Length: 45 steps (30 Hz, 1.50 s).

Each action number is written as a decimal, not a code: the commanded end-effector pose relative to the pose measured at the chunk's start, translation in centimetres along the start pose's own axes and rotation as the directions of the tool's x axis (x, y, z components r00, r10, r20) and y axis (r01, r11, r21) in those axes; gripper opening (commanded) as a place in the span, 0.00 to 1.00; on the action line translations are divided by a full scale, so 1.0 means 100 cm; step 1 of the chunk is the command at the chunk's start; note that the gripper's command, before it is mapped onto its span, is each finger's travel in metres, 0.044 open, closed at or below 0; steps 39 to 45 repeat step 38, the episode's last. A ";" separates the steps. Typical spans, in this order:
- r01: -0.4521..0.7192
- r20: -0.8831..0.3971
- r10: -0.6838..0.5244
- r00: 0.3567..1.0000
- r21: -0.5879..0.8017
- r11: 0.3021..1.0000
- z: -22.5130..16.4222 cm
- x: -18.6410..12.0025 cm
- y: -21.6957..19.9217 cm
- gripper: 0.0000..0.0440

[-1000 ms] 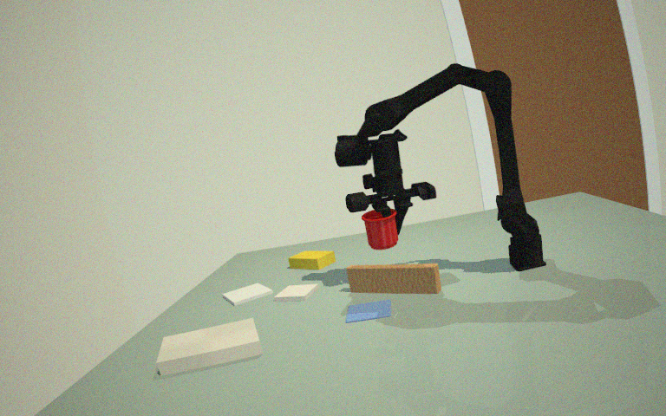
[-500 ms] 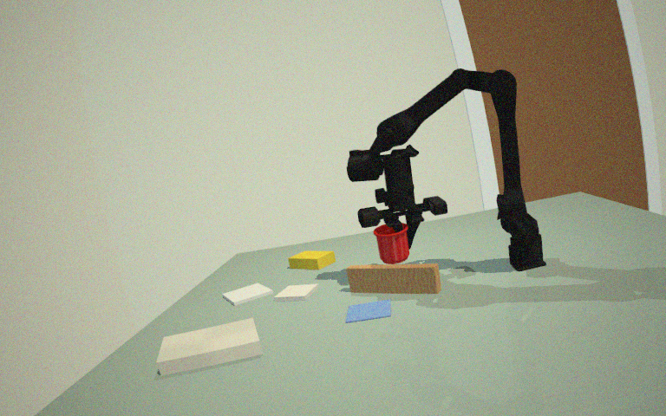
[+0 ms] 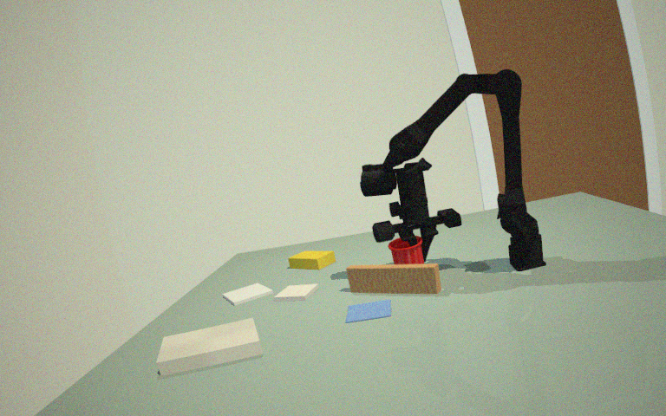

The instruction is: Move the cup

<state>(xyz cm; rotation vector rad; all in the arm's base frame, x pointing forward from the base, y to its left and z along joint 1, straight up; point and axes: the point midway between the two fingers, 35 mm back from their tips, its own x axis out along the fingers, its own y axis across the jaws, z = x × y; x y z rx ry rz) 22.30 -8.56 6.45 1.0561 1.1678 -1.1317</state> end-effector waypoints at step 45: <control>-0.260 0.081 0.252 0.964 0.096 0.961 0.011 -0.039 -0.015 0.67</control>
